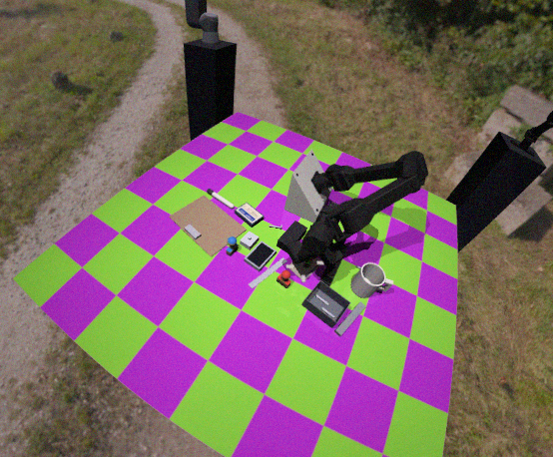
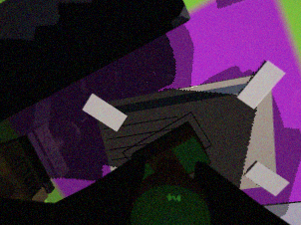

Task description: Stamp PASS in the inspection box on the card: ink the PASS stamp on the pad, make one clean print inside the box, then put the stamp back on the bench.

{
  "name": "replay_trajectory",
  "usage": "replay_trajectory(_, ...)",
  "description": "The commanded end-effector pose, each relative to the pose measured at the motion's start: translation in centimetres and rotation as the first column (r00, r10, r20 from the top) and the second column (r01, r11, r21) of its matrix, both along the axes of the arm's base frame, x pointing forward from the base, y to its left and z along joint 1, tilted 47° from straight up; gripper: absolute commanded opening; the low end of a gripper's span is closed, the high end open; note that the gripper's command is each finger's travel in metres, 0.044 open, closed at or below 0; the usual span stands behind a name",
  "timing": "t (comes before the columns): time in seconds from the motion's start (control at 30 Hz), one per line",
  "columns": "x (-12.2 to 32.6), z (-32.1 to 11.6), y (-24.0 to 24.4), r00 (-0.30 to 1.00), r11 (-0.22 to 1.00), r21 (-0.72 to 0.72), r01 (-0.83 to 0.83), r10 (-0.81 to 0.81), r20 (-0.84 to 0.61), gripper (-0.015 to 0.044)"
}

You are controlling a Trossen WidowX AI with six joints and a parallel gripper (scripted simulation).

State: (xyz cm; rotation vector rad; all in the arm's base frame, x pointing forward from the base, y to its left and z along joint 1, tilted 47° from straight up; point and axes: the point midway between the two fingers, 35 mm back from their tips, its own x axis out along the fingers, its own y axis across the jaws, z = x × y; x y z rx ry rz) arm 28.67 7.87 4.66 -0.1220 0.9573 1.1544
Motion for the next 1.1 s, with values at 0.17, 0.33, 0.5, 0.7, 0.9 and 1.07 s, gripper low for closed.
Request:
replay_trajectory(0.17,0.0,0.0,0.1,1.000,1.000,0.004,0.000,0.000,-0.003,0.0000)
replay_trajectory(0.33,0.0,0.2,-0.1,1.000,1.000,0.004,0.000,0.000,-0.003,0.0000)
replay_trajectory(0.5,0.0,0.4,-0.3,1.000,1.000,0.004,0.000,0.000,-0.003,0.0000)
replay_trajectory(0.7,0.0,0.6,-0.5,1.000,1.000,0.004,0.000,0.000,-0.003,0.0000)
replay_trajectory(0.9,0.0,0.9,-0.9,1.000,1.000,0.003,0.000,0.000,-0.003,0.0000)
replay_trajectory(1.07,0.0,1.4,-1.5,1.000,1.000,0.001,0.000,0.000,-0.003,0.0000)
